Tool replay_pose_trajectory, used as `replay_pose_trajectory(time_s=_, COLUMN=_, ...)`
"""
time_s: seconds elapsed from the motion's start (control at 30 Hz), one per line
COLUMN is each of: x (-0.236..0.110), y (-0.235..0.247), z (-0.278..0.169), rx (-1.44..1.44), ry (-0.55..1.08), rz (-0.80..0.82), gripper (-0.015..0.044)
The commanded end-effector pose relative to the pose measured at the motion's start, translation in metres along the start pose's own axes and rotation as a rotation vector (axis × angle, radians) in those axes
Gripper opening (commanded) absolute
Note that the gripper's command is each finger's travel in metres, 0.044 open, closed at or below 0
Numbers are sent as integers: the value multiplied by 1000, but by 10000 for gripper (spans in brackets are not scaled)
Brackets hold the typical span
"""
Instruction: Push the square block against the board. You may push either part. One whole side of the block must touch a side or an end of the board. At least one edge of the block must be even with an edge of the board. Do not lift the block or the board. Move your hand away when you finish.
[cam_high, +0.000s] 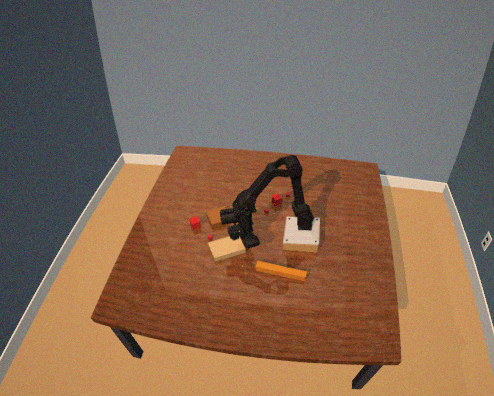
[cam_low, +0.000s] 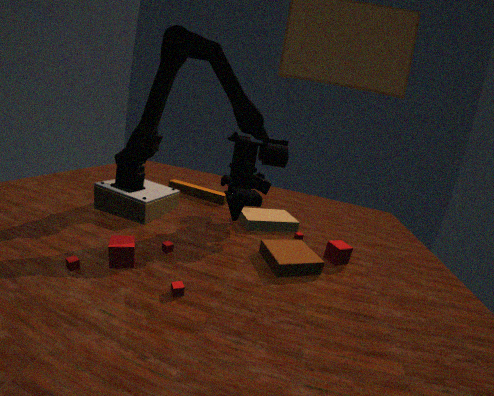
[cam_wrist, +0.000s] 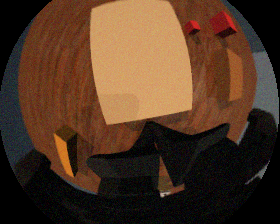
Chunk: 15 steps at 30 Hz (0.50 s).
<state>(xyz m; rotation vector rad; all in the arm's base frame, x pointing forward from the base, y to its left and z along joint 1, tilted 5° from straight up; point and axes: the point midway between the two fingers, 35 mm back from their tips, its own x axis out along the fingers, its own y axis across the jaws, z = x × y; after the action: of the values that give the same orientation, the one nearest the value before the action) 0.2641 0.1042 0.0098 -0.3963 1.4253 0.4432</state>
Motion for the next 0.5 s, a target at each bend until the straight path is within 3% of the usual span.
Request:
replay_pose_trajectory(time_s=0.0, x=0, y=-1, z=-6, rx=-1, ry=0, rz=-4, gripper=0)
replay_pose_trajectory(time_s=0.47, x=1, y=-1, z=-29, rx=-1, ry=2, rz=-4, gripper=0)
